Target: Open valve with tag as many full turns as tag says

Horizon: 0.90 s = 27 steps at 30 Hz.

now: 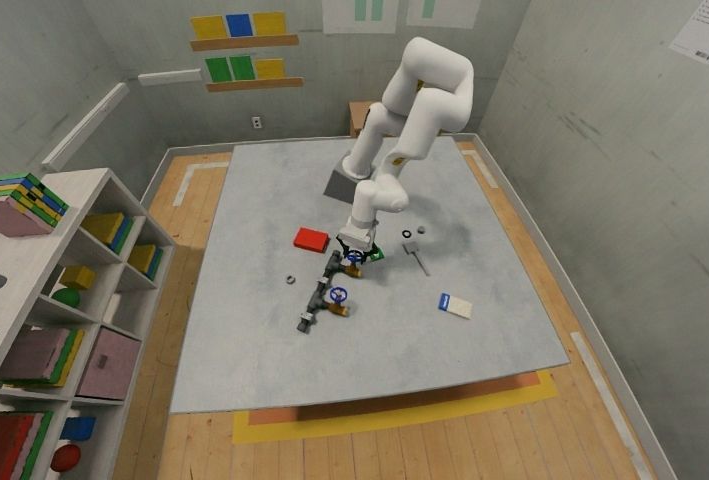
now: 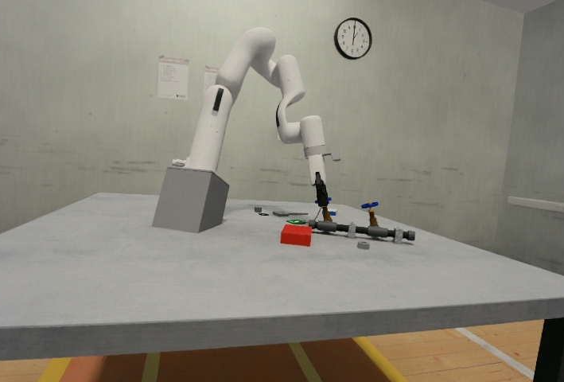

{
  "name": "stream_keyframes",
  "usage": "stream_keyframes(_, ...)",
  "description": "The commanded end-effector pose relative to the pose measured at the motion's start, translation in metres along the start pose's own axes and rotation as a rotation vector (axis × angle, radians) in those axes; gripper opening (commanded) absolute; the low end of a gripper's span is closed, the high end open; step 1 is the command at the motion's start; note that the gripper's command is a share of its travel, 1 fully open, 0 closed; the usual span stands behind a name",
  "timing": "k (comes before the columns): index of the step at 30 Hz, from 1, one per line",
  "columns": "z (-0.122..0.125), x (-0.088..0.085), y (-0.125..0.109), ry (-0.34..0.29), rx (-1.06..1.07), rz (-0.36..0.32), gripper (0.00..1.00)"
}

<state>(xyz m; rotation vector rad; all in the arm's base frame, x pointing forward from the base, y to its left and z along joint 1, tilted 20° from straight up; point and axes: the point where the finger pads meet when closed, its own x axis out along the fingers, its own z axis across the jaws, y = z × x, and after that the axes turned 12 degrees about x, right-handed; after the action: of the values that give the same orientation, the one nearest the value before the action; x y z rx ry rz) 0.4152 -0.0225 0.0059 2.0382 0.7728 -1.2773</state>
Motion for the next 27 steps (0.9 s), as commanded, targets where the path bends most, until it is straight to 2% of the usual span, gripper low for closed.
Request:
stream_keyframes(1,-0.0006,-0.0006,0.0011,0.032,-0.275,0.041,0.0)
stream_keyframes(6,-0.0006,-0.0006,0.0011,0.041,-0.478,0.058,0.0)
stream_keyframes(27,-0.0006,-0.0006,0.0011,0.041,-0.49,0.058,0.0)
